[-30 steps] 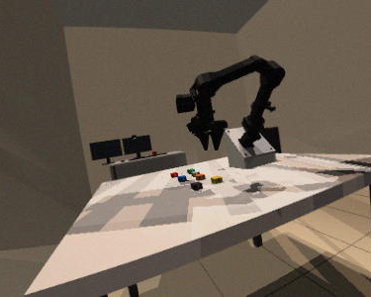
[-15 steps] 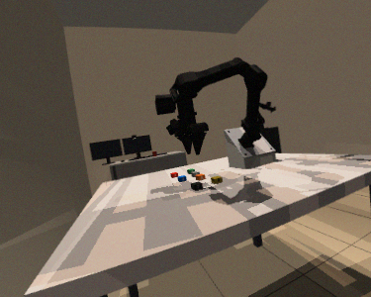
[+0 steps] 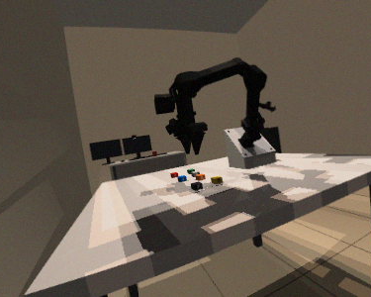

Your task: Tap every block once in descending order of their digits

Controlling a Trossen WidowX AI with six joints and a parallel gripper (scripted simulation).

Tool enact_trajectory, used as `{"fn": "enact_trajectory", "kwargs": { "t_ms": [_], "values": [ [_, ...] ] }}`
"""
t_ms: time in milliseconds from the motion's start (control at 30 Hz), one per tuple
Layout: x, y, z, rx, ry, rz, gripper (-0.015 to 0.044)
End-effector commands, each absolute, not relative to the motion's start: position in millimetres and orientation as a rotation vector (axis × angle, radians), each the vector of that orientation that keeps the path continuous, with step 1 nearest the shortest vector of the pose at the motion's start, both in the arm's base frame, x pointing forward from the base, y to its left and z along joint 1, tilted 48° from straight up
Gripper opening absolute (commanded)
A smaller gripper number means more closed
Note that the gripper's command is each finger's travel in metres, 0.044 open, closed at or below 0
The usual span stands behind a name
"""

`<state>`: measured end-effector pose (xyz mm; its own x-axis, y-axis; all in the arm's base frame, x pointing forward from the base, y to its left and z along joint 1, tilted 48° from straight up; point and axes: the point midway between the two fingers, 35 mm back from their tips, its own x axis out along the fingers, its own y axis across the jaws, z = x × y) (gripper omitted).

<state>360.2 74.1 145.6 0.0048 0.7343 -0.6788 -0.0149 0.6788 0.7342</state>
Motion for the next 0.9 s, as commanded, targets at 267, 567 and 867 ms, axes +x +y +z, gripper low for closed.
{"fn": "enact_trajectory", "kwargs": {
  "t_ms": [267, 567, 867],
  "values": [
    [367.9, -2.1, 63.3, 0.670, 1.483, 0.617, 0.0400],
    [361.3, -38.2, 24.3, 0.637, 1.466, 0.646, 0.0400],
    [361.3, -38.2, 24.3, 0.637, 1.466, 0.646, 0.0400]
  ]
}}
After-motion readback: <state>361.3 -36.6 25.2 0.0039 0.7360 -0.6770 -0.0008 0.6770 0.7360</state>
